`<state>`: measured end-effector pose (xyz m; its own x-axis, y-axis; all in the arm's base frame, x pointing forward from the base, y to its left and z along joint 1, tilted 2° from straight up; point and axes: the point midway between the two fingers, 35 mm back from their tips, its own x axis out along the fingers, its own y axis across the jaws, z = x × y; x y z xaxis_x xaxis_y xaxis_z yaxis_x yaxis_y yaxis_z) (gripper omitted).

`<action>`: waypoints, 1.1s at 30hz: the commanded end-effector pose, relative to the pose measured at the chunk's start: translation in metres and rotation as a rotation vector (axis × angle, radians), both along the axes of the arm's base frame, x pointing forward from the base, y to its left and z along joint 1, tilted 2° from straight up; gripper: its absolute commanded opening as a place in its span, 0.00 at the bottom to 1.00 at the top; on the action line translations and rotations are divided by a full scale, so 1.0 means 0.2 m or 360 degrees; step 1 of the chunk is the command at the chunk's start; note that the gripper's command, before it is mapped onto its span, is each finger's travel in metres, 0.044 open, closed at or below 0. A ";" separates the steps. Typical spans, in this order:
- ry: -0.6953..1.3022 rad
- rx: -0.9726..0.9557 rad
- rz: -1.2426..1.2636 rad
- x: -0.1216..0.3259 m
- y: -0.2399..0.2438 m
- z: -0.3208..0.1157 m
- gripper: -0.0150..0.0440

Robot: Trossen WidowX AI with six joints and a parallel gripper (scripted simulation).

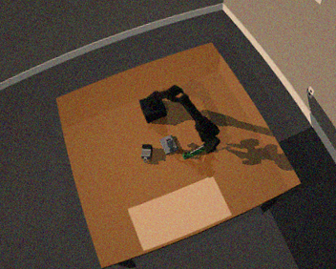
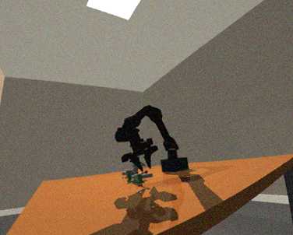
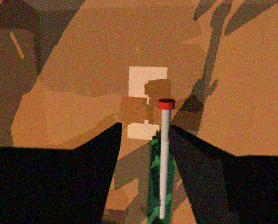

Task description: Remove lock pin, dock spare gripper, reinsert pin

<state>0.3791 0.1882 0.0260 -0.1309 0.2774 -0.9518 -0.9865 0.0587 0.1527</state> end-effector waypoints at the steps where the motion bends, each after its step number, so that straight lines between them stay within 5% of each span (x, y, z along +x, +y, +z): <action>1: -0.0004 0.0001 0.0000 0.00 0.00 0.05 0.59; 17: 0.0076 -0.0028 -0.0005 -0.03 -0.02 0.18 0.59; 22: 0.0084 -0.0031 -0.0005 -0.04 -0.02 0.13 0.82; 28: -0.0237 -0.0054 0.0083 0.04 -0.28 0.38 0.56; 33: -0.0283 -0.0064 0.0096 0.05 -0.31 0.41 0.56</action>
